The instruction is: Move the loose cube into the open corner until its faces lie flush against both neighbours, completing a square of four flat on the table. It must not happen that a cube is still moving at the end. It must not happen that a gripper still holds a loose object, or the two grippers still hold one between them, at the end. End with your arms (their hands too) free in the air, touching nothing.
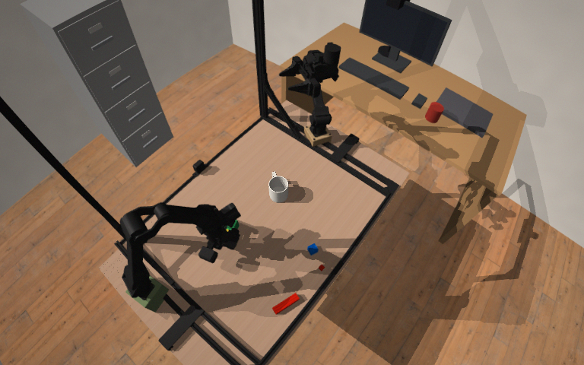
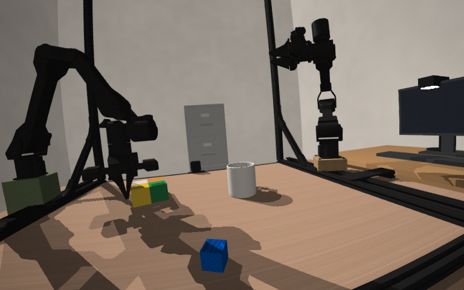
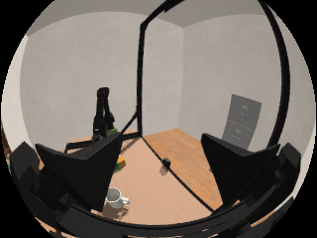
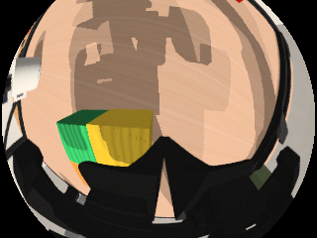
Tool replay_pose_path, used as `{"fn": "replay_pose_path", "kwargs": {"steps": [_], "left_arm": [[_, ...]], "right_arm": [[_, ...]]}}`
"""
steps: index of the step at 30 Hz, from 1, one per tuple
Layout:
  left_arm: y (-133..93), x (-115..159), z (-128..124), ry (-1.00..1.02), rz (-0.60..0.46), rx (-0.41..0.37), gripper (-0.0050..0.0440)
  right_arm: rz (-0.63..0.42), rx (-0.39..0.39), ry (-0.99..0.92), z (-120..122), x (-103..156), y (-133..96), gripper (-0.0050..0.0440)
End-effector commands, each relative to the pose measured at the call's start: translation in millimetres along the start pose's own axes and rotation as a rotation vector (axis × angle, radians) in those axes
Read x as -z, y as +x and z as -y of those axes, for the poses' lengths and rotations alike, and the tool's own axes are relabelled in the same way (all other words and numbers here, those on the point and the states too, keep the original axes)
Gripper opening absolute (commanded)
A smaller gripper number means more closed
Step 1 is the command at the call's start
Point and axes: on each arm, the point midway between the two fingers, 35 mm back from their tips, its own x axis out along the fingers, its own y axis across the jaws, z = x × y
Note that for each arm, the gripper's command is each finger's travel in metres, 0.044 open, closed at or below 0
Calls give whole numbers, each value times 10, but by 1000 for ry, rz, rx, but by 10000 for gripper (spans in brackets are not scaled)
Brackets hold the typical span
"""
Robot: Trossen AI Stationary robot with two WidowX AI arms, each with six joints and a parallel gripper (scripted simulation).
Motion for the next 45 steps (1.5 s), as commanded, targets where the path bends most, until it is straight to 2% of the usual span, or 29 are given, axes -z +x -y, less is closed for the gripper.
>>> {"fn": "replay_pose_path", "kwargs": {"steps": [1,28,45], "left_arm": [[-1,1,5,1,0,3,400],[-1,1,5,1,0,3,400],[-1,1,5,1,0,3,400]], "right_arm": [[0,1,3,-5,-2,0,0],[0,1,3,-4,-3,0,0],[0,1,0,485,2,-1,0]]}}
